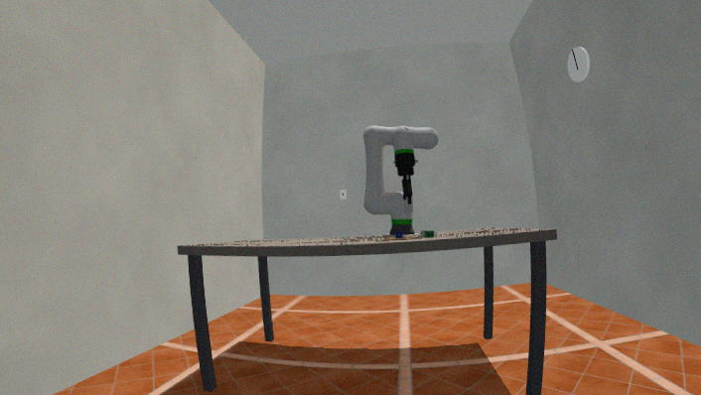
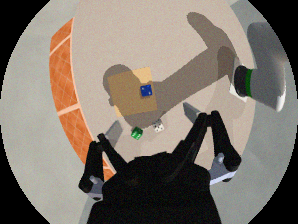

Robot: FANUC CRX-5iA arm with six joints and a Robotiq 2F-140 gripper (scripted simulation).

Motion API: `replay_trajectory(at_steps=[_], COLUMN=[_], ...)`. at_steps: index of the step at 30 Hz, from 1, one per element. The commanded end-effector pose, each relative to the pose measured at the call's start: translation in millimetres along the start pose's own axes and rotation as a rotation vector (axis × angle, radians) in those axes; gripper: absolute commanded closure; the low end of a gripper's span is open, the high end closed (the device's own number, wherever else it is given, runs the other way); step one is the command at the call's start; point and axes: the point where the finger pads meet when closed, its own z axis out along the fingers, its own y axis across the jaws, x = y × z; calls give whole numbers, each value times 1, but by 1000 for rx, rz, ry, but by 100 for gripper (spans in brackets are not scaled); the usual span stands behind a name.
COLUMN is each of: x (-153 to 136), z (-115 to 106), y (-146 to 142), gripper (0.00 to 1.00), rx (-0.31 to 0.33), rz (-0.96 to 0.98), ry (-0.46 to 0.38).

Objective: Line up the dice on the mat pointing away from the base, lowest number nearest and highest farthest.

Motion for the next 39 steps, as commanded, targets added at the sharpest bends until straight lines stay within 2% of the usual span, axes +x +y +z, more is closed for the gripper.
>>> replay_trajectory(at_steps=[1,2,5,6,39], x=[-47,-63,-72,-72,-72], z=[2,3,4,4,4], y=[2,5,7,7,7], gripper=[0,0,0,72,72], rx=[2,2,2,2,2], rz=[-85,-115,-133,-133,-133], ry=[3,2,2,2,2])
